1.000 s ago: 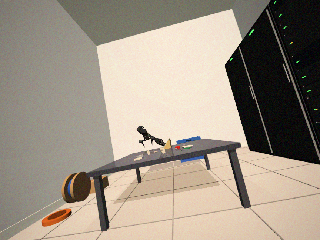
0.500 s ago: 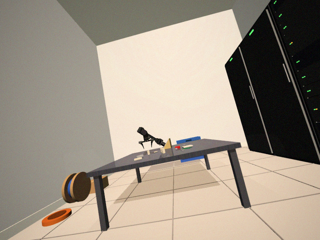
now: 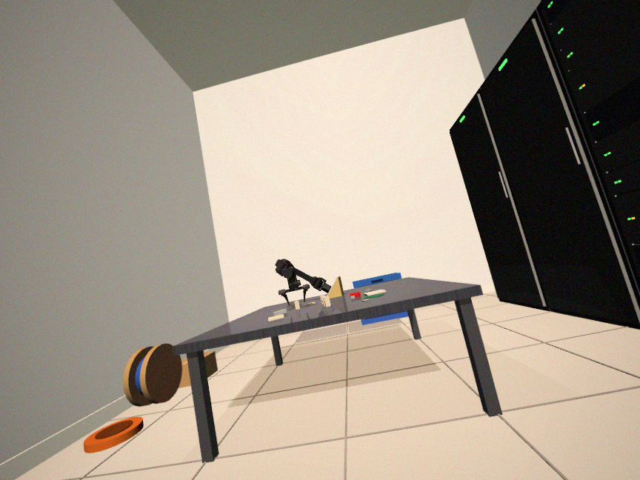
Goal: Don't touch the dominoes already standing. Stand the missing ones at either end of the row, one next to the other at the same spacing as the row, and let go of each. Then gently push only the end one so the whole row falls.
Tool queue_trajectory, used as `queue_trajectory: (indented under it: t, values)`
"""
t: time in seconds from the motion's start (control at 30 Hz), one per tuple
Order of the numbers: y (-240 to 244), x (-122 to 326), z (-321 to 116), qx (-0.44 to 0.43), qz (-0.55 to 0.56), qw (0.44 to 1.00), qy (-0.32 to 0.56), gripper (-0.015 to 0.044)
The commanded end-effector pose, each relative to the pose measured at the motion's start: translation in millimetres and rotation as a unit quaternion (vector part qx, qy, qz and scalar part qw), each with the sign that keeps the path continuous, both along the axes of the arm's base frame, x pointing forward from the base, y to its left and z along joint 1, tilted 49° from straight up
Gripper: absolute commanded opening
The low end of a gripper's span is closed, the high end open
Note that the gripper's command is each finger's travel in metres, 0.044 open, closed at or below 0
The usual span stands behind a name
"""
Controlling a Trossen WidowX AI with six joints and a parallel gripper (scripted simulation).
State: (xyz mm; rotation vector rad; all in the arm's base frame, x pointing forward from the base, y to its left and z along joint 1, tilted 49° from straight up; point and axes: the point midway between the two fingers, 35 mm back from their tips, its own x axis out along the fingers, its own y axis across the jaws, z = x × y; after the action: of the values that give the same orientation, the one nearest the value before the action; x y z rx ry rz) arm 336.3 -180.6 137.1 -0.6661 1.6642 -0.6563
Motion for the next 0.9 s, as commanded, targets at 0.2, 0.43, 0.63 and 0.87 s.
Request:
queue_trajectory:
  t: [0.2,0.43,0.63,0.87]
  values:
    - [-5.6,-2.3,-3.9,-0.002,0.0,1.0,0.002,0.0309]
    - [-5.6,-2.3,-3.9,-0.002,0.0,1.0,0.002,0.0125]
    - [-5.6,-2.3,-3.9,-0.002,0.0,1.0,0.002,0.0107]
    - [15.2,5.8,14.3,-0.002,0.01,1.0,-0.007,0.0107]
